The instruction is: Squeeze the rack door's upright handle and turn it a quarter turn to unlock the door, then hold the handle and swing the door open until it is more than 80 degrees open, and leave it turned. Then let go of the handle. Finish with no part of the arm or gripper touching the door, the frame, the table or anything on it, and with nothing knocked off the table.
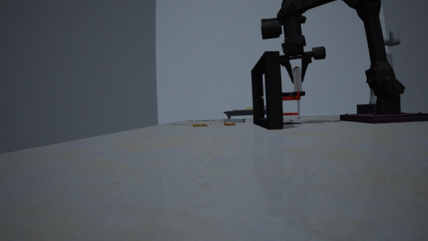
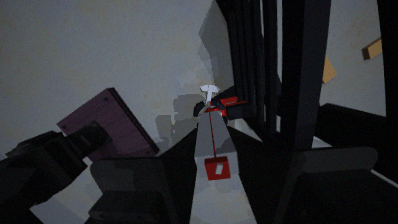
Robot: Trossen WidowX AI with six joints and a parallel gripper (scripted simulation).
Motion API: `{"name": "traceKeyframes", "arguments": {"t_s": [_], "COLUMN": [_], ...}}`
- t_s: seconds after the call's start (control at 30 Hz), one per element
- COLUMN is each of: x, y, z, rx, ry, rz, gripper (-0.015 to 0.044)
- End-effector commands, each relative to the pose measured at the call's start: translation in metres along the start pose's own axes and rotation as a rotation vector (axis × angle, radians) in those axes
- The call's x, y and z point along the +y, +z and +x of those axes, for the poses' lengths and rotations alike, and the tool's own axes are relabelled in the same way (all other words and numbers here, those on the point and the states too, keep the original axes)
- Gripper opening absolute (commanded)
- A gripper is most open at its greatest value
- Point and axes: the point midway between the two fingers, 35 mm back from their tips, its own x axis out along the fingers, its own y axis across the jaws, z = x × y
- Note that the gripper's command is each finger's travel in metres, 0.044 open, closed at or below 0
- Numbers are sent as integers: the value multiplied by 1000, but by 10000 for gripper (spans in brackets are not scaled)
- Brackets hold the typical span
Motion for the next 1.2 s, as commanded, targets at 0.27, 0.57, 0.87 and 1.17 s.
{"name": "traceKeyframes", "arguments": {"t_s": [0.27,0.57,0.87,1.17], "x": [25,44,60,75], "y": [8,17,27,39], "z": [0,0,1,1], "rx": [-8,-9,-10,-11], "ry": [-9,-7,-4,-2], "rz": [213,348,474,593], "gripper": [25,25,25,25]}}
